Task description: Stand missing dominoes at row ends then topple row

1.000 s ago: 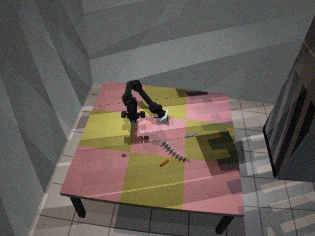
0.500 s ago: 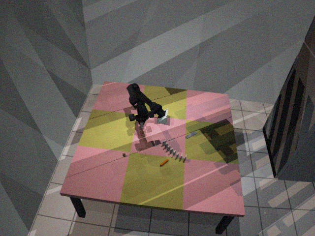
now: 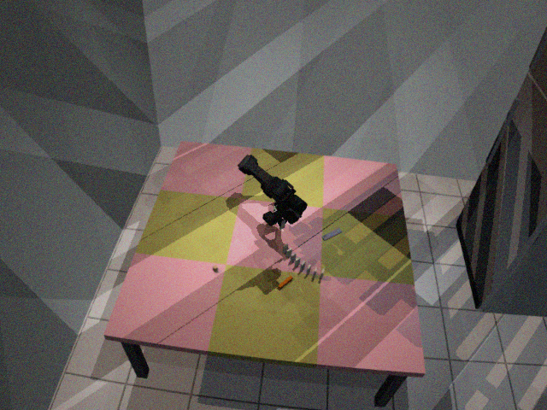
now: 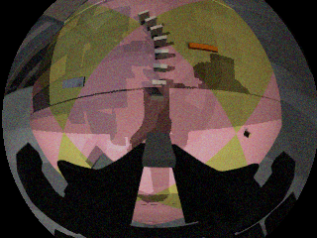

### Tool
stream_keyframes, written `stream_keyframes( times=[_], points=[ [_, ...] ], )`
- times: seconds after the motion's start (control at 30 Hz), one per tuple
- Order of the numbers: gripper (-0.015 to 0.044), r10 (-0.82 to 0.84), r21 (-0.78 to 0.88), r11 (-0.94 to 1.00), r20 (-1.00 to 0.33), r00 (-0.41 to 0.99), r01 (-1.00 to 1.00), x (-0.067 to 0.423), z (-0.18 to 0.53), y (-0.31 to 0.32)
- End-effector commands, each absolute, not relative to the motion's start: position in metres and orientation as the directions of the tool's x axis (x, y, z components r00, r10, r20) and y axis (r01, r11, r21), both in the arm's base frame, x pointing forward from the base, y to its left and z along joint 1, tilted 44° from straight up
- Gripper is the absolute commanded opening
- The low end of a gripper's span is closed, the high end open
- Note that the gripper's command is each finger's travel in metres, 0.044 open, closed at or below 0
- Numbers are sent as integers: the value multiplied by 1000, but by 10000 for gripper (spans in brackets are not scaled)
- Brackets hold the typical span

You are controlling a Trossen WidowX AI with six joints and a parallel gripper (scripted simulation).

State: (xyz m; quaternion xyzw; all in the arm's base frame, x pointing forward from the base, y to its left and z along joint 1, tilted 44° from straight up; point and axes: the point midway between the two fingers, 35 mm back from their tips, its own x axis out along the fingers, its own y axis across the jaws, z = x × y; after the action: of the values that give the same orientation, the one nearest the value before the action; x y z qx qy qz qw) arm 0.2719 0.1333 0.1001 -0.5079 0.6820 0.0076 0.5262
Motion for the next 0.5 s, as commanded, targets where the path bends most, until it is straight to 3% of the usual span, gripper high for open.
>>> stream_keyframes(
  times=[0.0,0.47],
  points=[
    [107,-682,-523,492,-729,66,-695,275,94,132],
    [107,-681,-525,492,-729,68,-695,285,47,92]
  ],
)
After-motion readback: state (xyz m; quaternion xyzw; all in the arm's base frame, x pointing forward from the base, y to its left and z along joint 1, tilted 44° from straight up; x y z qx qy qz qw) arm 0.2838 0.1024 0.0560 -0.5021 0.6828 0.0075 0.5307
